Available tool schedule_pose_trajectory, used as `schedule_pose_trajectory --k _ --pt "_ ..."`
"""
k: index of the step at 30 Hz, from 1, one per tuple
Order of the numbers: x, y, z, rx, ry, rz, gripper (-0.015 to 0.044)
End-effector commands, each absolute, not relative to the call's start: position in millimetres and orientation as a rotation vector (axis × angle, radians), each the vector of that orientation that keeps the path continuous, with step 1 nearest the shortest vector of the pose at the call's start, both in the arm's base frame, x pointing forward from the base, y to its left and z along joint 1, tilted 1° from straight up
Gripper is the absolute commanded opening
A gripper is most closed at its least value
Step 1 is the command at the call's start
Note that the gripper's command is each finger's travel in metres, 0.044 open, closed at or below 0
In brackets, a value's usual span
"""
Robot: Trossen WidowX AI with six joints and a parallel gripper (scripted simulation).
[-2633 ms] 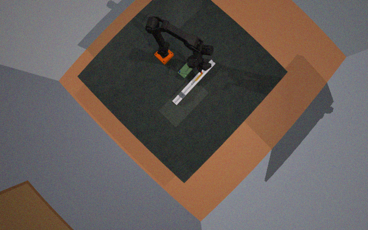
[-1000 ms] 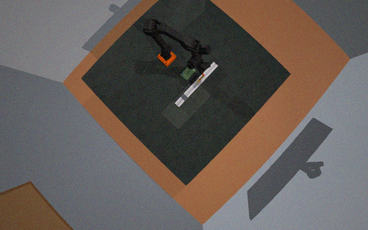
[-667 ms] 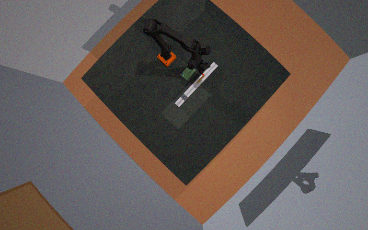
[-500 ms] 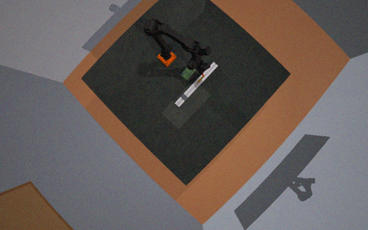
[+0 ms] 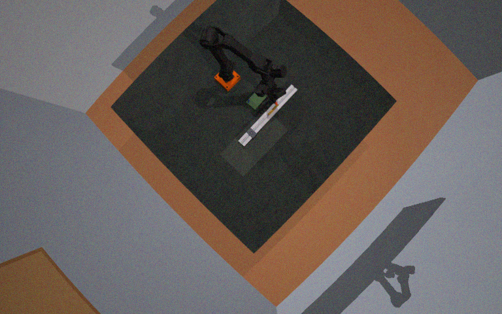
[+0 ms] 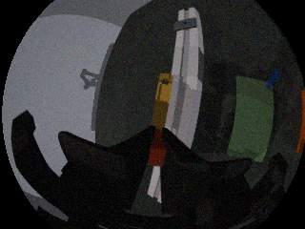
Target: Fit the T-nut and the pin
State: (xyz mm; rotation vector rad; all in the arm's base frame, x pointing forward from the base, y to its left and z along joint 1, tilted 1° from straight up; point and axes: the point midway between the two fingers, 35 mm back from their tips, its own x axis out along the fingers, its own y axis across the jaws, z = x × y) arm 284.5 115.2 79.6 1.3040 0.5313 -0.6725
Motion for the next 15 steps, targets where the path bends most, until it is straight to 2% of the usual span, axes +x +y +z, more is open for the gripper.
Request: schedule_pose_trajectory --k 1,15 --pt "284.5 113.9 73.0 1.303 0.521 -0.678 -0.0150" --pt "284.7 114.0 64.2 1.302 0.520 -0.679 -0.0150"
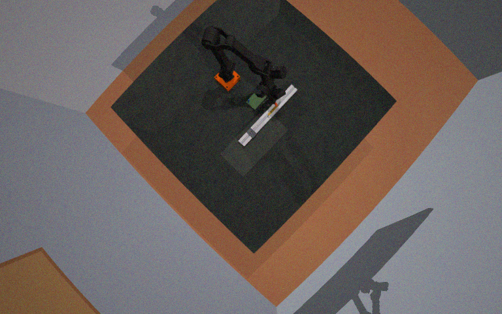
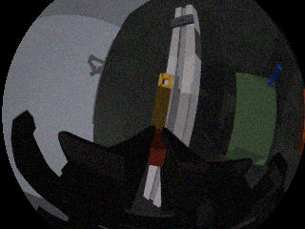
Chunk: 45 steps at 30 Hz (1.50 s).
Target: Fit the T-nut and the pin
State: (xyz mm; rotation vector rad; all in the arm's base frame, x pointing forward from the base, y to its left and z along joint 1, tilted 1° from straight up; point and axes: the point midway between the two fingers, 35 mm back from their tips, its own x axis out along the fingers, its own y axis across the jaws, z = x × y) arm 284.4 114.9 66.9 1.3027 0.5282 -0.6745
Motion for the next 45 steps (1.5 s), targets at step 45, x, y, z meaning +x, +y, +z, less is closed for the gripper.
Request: schedule_pose_trajectory --k 45 --pt "286 114 51 1.293 0.532 -0.694 -0.0150"
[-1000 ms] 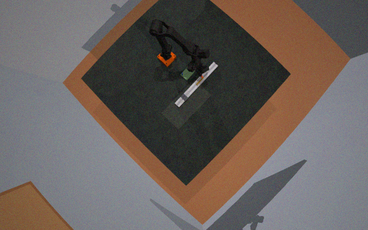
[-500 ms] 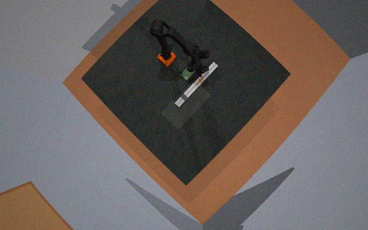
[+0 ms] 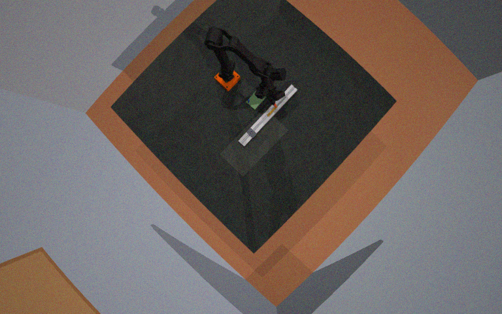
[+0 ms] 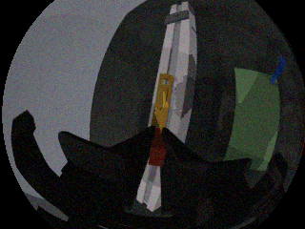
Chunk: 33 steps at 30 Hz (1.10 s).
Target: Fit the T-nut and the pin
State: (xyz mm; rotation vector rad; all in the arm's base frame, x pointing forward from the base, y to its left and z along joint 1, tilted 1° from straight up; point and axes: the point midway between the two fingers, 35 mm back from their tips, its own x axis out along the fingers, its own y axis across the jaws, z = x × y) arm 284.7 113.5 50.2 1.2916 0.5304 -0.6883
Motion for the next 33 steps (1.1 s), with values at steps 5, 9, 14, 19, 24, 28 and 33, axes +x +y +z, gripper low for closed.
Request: schedule_pose_trajectory --k 5,9,14,19,24,28,33 --pt "286.1 113.7 51.2 1.287 0.540 -0.703 -0.0150" --pt "286.5 113.9 51.3 1.283 0.547 -0.710 -0.0150" --pt "286.8 114.4 51.5 1.277 0.555 -0.718 -0.0150" --pt "287.2 114.8 51.6 1.272 0.563 -0.726 -0.0150" --pt "287.5 115.1 51.6 1.267 0.571 -0.734 -0.0150" --pt "287.8 115.3 51.7 1.262 0.578 -0.741 -0.0150" --pt "288.1 115.4 51.8 1.257 0.587 -0.750 -0.0150"
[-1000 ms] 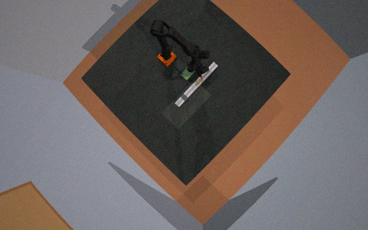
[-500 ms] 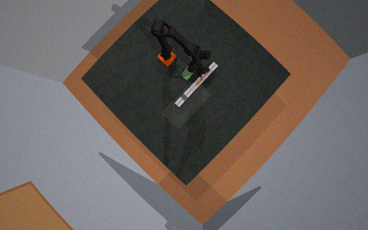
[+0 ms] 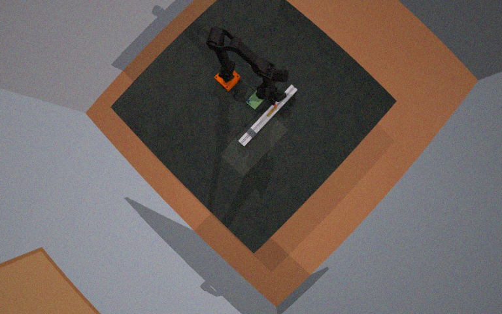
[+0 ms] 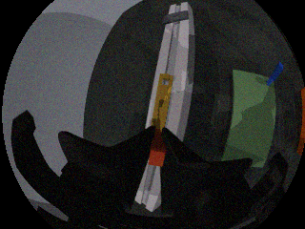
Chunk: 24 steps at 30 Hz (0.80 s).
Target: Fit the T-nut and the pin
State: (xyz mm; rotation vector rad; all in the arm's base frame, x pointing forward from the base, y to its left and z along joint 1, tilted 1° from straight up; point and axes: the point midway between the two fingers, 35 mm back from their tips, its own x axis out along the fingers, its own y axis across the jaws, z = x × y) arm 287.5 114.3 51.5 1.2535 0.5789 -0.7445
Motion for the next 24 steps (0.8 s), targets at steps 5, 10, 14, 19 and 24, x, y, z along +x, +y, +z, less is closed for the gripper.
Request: schedule_pose_trajectory --k 5,10,14,19,24 --pt "288.5 115.6 51.9 1.251 0.596 -0.758 -0.0150" --pt "288.9 115.7 51.9 1.245 0.605 -0.766 -0.0150" --pt "289.2 115.8 52.0 1.241 0.611 -0.772 -0.0150" --pt "289.6 115.8 52.1 1.235 0.620 -0.780 -0.0150" --pt "290.0 115.9 52.1 1.230 0.628 -0.789 -0.0150"
